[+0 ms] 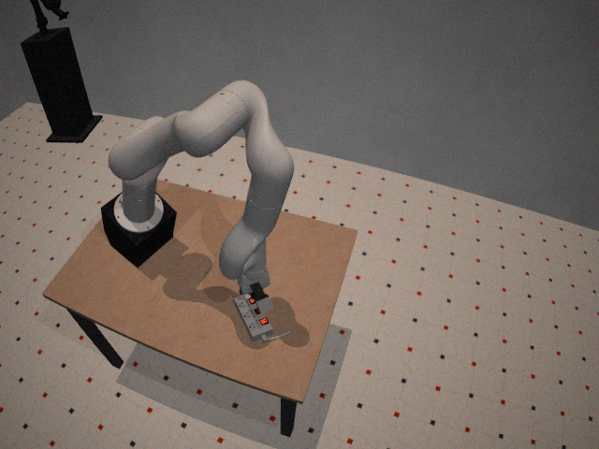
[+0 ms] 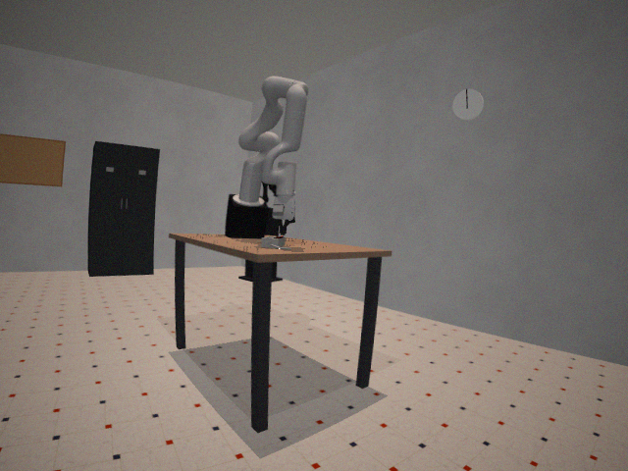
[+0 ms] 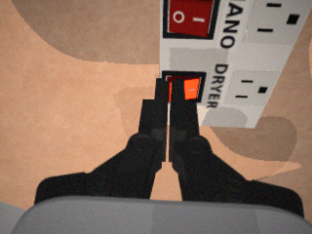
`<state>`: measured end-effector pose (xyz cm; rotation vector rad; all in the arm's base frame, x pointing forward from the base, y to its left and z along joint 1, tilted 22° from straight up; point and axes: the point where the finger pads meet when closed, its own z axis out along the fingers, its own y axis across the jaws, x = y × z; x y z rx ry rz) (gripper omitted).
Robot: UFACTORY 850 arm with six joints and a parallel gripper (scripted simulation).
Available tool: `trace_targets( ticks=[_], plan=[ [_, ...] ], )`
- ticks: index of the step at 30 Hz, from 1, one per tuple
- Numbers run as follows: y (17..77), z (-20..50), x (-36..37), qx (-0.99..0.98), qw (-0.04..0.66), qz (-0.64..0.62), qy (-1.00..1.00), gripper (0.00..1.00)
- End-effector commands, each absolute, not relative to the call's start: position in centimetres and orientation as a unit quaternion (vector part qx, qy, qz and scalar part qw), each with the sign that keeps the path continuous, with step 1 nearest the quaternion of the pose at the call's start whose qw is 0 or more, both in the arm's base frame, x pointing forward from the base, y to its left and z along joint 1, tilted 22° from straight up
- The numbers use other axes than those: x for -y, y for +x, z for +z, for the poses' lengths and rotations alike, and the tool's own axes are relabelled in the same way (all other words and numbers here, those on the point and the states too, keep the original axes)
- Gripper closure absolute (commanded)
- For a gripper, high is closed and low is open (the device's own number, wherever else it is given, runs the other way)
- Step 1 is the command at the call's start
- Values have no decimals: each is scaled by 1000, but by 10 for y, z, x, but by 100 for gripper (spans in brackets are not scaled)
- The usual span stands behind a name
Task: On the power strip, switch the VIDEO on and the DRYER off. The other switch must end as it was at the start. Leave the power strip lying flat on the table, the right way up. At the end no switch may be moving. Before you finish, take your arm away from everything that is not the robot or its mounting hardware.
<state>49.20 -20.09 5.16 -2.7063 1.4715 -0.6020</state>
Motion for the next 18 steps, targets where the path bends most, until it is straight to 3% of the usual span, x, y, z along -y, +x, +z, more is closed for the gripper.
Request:
trace_targets(
  ticks=[1,18],
  plan=[
    [492,52,201,-469,1,-192,-862,100],
    [494,49,202,-469,1,-192,-862,100]
  ],
)
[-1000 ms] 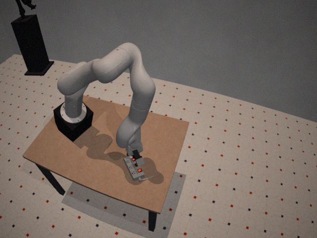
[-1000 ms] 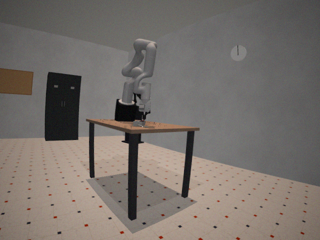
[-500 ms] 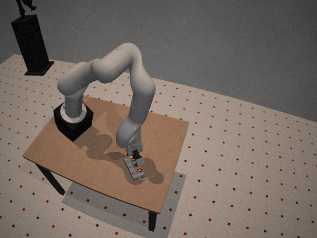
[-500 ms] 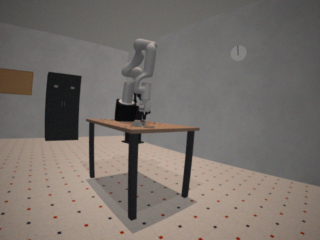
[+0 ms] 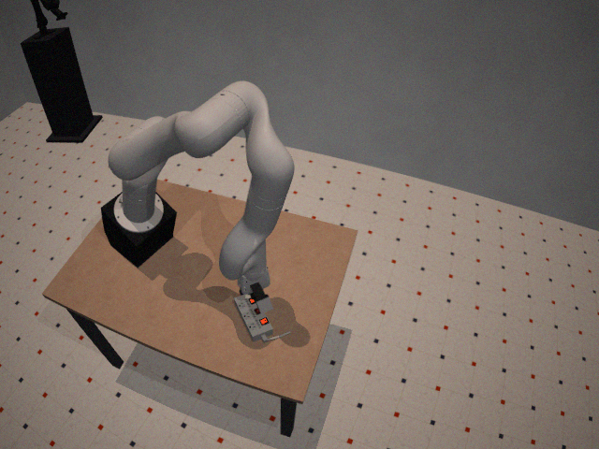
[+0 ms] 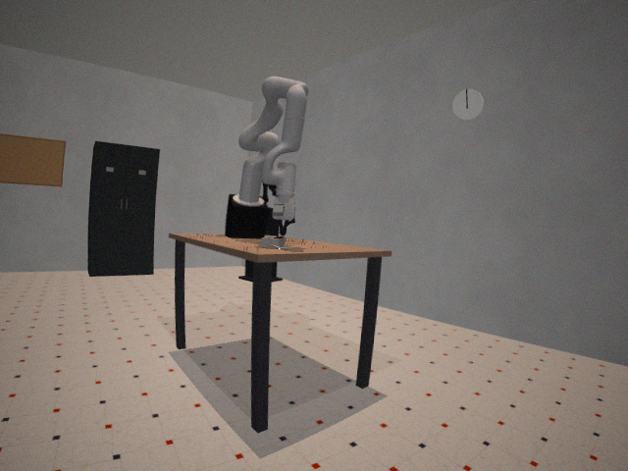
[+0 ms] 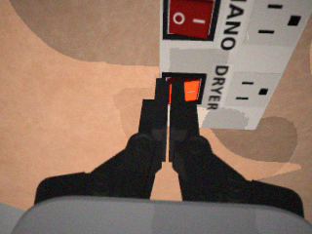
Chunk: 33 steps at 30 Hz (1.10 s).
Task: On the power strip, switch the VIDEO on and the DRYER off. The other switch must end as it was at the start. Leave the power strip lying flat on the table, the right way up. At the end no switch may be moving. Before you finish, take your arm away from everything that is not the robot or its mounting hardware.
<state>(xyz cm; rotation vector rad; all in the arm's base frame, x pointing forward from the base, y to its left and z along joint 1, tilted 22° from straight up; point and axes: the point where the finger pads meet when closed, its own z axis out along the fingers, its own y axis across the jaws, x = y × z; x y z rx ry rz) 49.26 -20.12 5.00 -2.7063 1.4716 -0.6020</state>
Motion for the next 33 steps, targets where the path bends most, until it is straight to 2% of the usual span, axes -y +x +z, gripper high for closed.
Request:
trace_targets(
  ticks=[1,33],
  plan=[
    [494,49,202,-469,1,-192,-862,100],
    [496,43,203,-469,1,-192,-862,100]
  ],
)
